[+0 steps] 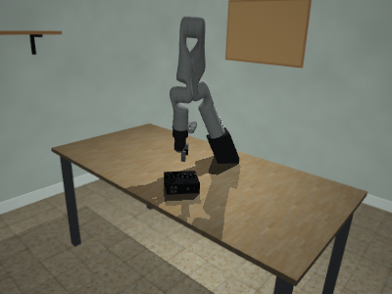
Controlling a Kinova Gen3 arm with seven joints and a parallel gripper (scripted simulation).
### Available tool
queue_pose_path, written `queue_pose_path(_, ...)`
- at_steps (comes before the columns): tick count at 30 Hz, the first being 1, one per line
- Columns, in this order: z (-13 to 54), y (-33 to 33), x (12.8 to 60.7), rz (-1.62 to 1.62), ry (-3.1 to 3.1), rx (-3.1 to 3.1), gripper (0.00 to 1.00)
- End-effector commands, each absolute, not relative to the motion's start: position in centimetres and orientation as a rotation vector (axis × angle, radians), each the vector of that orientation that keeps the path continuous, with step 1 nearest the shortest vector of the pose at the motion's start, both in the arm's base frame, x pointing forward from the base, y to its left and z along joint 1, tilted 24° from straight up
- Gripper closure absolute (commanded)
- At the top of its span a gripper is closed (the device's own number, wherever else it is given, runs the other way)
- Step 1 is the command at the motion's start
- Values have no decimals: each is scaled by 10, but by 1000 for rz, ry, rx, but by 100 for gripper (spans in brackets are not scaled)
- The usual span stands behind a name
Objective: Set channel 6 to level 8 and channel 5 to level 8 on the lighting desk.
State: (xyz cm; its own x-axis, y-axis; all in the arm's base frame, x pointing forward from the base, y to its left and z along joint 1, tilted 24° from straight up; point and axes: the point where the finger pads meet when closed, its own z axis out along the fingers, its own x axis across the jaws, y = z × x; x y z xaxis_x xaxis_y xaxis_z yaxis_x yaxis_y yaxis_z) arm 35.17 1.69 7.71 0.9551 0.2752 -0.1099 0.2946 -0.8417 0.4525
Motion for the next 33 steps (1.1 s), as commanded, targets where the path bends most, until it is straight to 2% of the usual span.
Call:
queue_pose_path(1,85,24,362,-46,619,2620,0)
queue_pose_path(10,102,40,378,-40,1167,2454,0)
queue_pose_path(33,129,58,400,-4,1708,2111,0)
